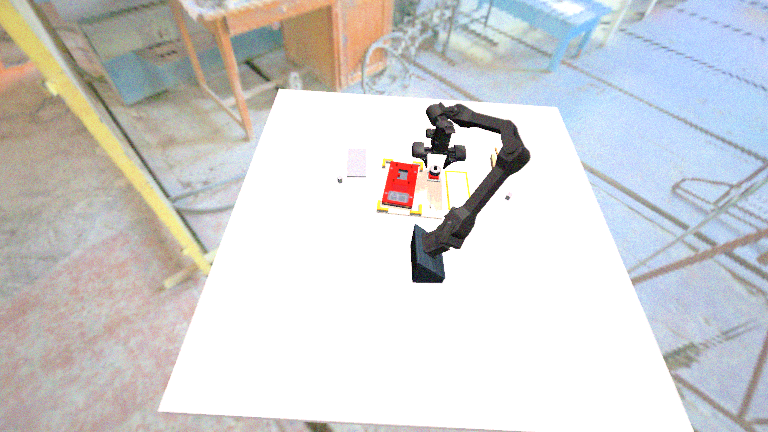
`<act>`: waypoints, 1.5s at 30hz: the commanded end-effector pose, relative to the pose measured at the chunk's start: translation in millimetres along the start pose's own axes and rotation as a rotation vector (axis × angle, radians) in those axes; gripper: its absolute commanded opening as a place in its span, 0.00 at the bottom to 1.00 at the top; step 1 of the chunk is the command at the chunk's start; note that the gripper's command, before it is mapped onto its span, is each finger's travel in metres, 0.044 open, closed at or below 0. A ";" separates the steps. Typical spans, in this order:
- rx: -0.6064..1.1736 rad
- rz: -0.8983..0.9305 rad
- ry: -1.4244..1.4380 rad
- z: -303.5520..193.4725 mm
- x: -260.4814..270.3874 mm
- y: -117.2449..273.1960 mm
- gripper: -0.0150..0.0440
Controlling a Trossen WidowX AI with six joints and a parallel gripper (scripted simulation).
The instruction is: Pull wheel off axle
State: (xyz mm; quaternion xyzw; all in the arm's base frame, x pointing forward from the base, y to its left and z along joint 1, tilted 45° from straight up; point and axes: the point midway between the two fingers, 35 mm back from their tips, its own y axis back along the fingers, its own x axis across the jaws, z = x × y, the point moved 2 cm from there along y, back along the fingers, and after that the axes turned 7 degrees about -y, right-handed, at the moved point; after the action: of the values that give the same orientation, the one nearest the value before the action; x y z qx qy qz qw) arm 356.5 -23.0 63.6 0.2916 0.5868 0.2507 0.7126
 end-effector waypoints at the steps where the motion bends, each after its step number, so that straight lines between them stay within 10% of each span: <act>1: 0.001 -0.009 0.006 -1.8 -2.3 -17.0 0.76; 17: 0.004 -0.003 -0.001 -1.3 -1.9 -13.2 0.49; 23: 0.004 -0.003 -0.001 -1.2 -1.8 -12.1 0.25; 45: 0.004 -0.004 0.001 -0.9 -1.5 -4.9 0.25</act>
State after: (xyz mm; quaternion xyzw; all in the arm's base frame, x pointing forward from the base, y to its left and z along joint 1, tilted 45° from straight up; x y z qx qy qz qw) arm 354.7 -31.0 58.9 0.2923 0.5892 0.2461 0.7119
